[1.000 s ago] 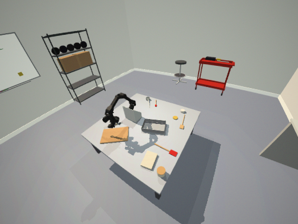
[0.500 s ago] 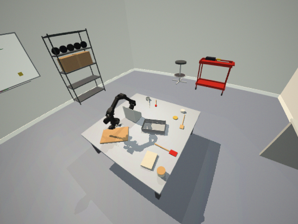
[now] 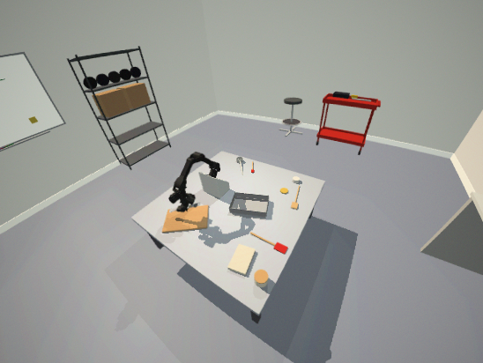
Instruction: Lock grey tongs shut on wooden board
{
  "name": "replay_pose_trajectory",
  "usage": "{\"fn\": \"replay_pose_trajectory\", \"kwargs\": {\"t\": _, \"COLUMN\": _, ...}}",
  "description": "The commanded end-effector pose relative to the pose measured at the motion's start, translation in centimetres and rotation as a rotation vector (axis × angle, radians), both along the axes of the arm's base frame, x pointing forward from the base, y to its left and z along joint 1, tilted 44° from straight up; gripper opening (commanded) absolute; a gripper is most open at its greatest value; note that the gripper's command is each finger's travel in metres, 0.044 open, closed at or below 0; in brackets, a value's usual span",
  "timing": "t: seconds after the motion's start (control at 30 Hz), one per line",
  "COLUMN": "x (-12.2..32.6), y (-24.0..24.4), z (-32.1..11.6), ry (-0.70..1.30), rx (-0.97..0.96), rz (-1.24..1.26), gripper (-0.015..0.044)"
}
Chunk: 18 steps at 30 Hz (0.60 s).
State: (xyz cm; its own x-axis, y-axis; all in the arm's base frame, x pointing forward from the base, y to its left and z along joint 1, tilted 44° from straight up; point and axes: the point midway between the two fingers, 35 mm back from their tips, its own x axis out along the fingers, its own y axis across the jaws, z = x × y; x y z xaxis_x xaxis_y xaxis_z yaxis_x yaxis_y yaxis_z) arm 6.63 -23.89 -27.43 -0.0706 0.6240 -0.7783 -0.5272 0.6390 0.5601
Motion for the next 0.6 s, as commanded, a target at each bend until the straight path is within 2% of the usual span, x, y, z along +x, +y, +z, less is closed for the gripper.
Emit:
{"fn": "replay_pose_trajectory", "kwargs": {"t": 0.0, "x": 0.0, "y": 0.7, "z": -0.6, "ry": -0.002, "rx": -0.002, "rz": -0.006, "gripper": -0.0150}}
{"fn": "replay_pose_trajectory", "kwargs": {"t": 0.57, "x": -0.3, "y": 2.8, "z": -2.5, "ry": -0.005, "rx": -0.028, "rz": -0.007, "gripper": -0.0150}}
